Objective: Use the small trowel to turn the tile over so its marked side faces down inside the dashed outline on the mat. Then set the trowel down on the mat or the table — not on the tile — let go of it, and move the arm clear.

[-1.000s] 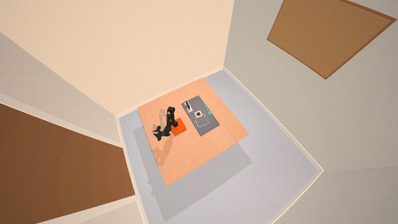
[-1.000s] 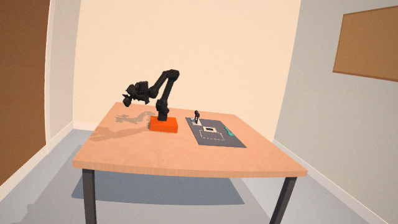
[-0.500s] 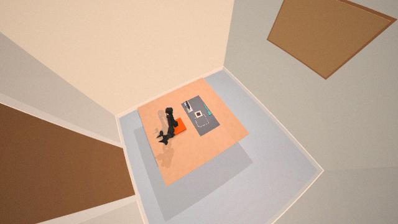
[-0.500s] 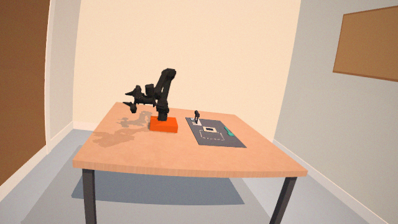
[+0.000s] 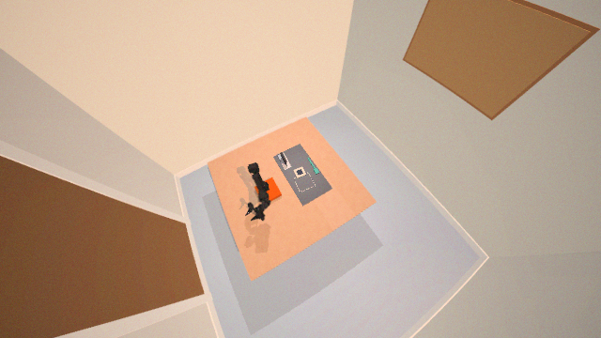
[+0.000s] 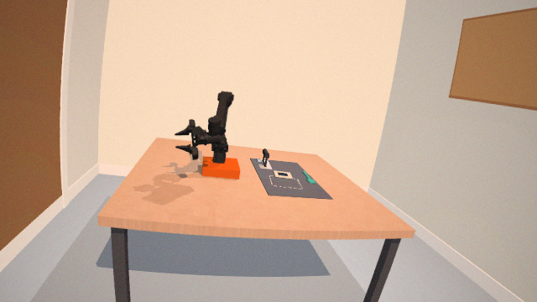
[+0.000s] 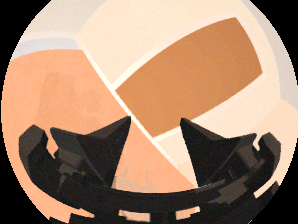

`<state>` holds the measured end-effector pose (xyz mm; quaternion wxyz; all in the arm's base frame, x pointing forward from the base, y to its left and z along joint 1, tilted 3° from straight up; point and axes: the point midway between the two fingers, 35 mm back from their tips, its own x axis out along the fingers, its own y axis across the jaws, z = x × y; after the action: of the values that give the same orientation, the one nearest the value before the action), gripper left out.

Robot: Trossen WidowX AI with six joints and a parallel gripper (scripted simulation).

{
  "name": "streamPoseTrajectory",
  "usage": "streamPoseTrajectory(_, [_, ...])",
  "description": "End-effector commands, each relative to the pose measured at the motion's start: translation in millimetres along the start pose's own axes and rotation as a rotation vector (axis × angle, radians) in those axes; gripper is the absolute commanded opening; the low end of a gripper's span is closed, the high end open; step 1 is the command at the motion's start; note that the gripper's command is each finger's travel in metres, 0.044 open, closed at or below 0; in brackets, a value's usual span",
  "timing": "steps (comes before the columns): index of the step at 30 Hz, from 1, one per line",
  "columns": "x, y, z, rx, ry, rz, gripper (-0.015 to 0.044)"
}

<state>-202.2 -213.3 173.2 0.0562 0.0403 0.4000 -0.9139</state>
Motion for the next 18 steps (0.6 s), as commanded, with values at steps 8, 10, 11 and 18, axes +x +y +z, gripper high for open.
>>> streamPoseTrajectory(8, [-54,54,39,-0.078,-0.203,0.250,0.0300])
streamPoseTrajectory(10, [-62,60,42,-0.090,-0.226,0.277,0.0300])
streamPoseTrajectory(11, [-66,63,44,-0.099,-0.238,0.290,0.0300])
streamPoseTrajectory(18, [-108,87,52,-0.178,-0.350,0.408,0.0300])
